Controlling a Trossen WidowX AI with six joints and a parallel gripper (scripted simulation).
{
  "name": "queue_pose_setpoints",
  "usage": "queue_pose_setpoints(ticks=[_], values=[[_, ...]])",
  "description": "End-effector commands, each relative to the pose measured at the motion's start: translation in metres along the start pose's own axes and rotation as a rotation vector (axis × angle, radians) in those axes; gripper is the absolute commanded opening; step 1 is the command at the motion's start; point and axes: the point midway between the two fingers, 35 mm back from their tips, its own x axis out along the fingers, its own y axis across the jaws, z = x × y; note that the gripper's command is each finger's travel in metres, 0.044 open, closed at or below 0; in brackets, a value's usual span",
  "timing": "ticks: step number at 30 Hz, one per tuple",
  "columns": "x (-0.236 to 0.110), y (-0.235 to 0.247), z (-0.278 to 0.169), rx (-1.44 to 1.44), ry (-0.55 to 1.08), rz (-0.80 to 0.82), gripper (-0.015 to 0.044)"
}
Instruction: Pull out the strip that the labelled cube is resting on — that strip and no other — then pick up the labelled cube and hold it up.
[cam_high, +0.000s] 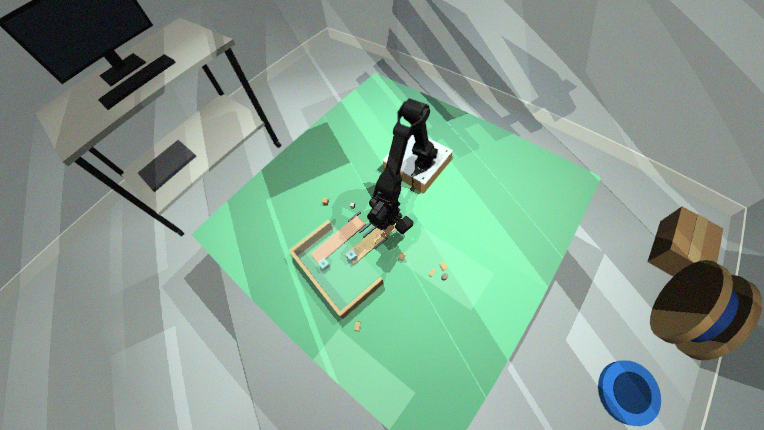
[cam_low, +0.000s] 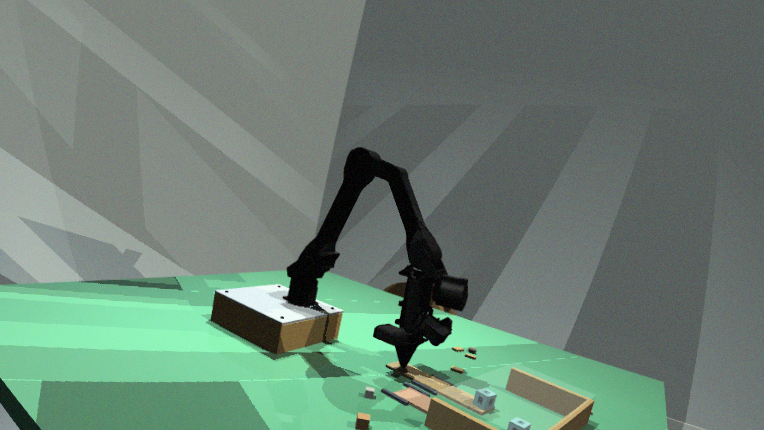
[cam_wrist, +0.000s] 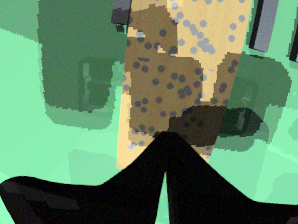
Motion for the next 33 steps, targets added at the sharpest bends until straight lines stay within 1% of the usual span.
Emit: queue_pose_setpoints(ticks=[1,33], values=[[0.005,0.000,-0.013,-0.003,0.025,-0.003,0.0000],[0.004,0.001,-0.061,-0.003,0.029,-0.003,0.0000]])
